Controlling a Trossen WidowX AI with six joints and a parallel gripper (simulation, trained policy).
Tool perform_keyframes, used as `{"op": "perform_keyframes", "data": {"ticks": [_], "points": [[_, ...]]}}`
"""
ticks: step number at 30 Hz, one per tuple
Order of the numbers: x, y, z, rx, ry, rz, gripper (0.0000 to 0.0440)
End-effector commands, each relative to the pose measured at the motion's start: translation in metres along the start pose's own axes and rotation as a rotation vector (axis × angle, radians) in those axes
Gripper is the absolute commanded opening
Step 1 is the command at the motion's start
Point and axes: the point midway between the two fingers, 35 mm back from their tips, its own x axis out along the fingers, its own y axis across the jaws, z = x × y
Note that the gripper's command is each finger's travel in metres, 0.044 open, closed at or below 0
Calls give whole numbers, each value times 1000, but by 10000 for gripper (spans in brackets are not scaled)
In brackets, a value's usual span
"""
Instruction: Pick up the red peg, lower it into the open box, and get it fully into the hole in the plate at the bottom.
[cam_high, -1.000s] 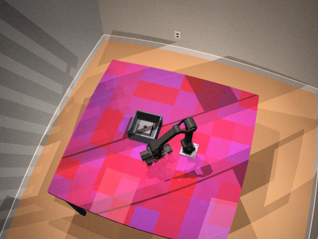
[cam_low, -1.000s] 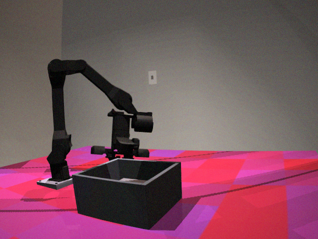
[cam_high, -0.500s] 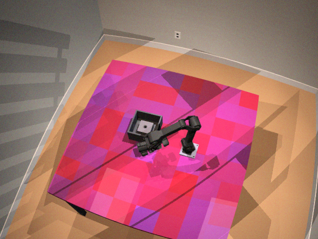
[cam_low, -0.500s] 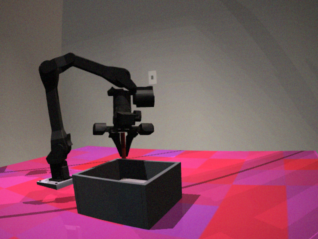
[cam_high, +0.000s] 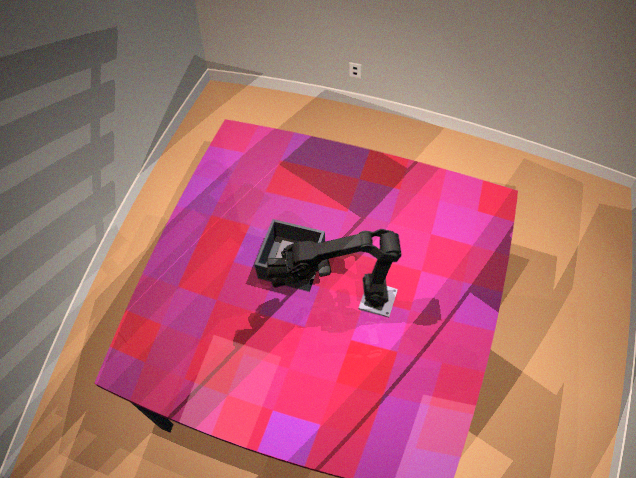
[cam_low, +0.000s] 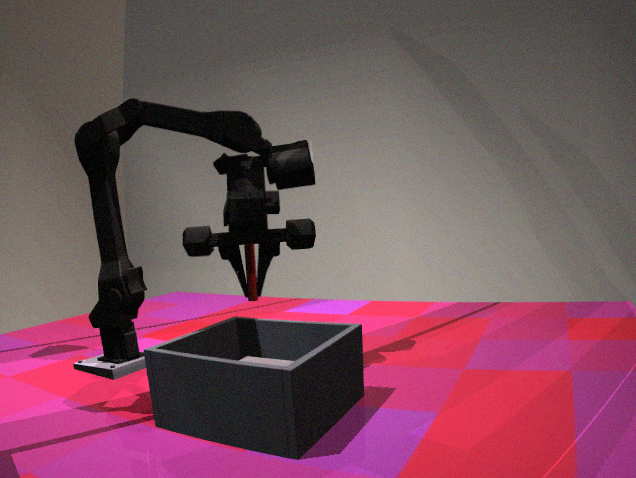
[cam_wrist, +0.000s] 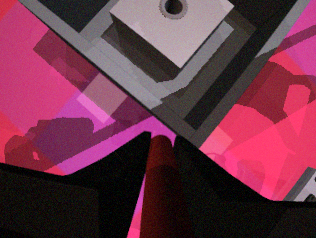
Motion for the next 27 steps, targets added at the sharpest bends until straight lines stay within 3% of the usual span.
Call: {"op": "perform_keyframes", "data": {"ticks": [1, 14, 27], "points": [[4, 2, 18, 33, -20, -3, 0], [37, 3, 76, 82, -41, -11, 0], [77, 1, 104, 1, 20, 1, 0]]}}
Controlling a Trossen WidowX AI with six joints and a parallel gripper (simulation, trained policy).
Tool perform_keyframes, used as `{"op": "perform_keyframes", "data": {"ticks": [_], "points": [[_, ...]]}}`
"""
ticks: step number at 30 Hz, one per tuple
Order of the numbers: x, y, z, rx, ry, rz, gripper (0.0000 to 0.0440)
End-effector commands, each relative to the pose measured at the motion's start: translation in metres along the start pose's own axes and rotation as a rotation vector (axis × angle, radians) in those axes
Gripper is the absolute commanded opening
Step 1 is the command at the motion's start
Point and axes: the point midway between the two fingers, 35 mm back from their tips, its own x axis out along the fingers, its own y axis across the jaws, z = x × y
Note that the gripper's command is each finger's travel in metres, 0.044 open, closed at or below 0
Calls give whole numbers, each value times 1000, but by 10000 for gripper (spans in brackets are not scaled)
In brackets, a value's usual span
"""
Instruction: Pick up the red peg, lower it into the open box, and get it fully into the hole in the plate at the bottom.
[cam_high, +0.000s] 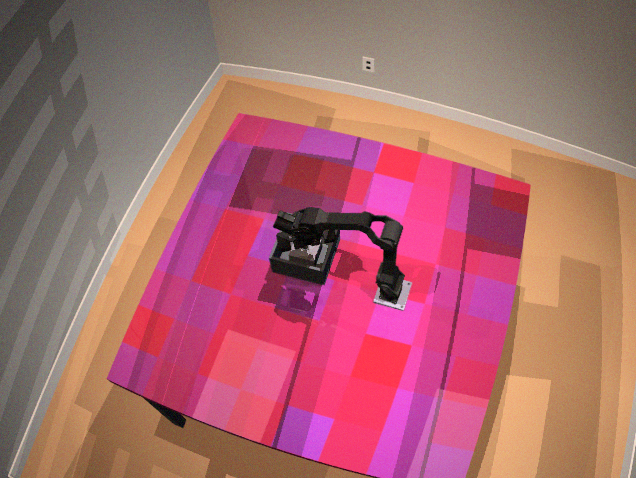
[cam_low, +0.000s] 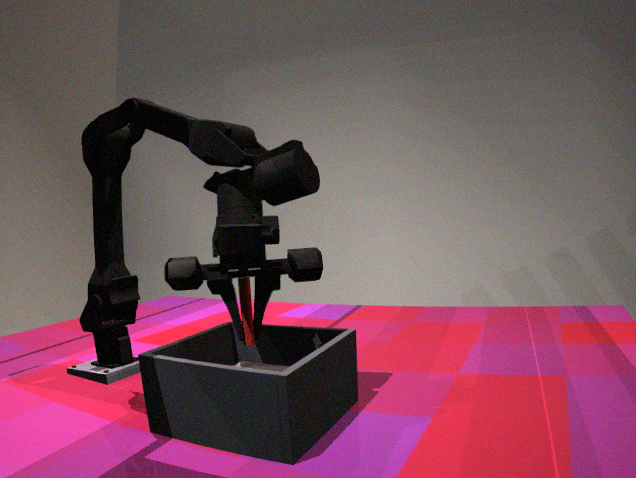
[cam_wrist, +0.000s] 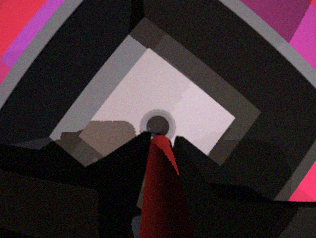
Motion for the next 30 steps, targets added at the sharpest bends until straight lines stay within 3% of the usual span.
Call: {"op": "perform_keyframes", "data": {"ticks": [1, 7, 9, 15, 18, 21, 30], "points": [[12, 0, 2, -35, 26, 4, 0], [29, 0, 1, -97, 68, 15, 2], [35, -1, -1, -119, 85, 17, 20], [47, 0, -2, -148, 126, 21, 155], [45, 2, 7, -172, 122, 28, 161], [42, 7, 14, -180, 126, 45, 215], [29, 31, 33, -186, 164, 102, 440]]}}
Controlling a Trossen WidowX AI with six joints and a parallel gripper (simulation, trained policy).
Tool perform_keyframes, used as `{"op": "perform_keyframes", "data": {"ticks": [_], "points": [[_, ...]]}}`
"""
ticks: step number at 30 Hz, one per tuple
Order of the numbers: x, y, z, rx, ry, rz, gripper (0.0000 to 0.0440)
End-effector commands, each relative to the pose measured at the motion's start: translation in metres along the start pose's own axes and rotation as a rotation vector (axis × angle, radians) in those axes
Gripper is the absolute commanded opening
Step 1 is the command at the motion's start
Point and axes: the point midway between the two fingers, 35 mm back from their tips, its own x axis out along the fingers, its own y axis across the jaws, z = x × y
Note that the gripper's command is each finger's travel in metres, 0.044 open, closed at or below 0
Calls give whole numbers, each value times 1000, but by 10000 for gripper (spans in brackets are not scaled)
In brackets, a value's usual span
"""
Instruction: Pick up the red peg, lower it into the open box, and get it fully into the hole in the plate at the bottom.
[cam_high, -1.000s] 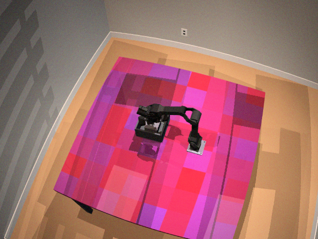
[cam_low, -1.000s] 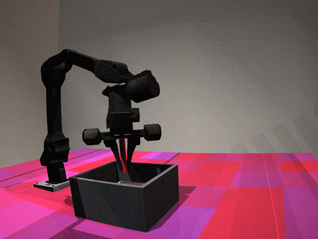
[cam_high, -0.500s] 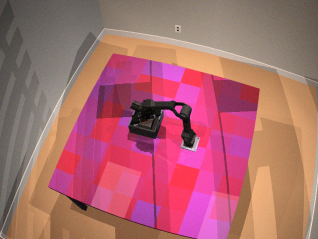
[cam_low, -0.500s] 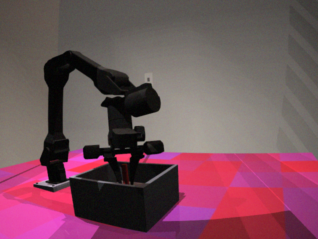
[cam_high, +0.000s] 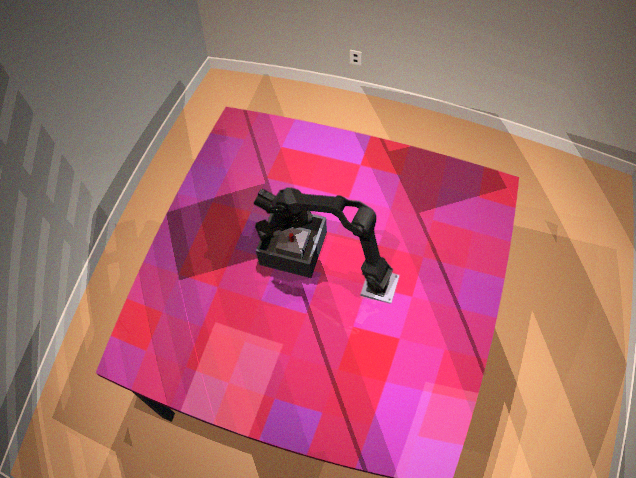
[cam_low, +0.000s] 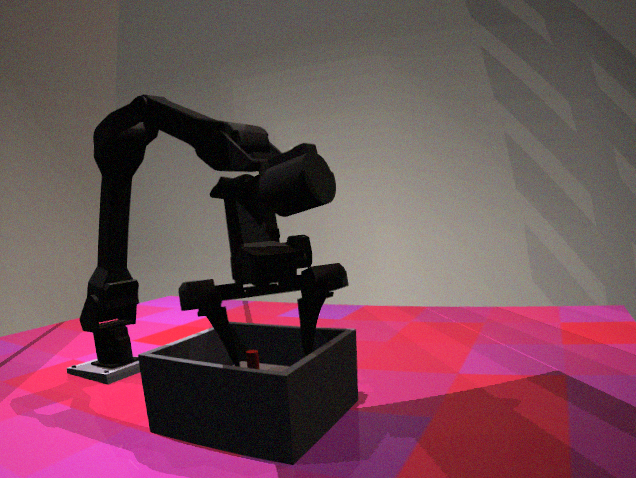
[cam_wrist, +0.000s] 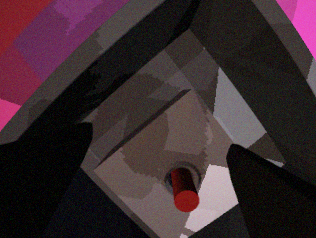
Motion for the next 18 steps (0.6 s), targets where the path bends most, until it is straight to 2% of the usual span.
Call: {"op": "perform_keyframes", "data": {"ticks": [1, 18], "points": [[-4, 10, 8, -7, 20, 27, 440], [-40, 66, 36, -50, 34, 180, 440]]}}
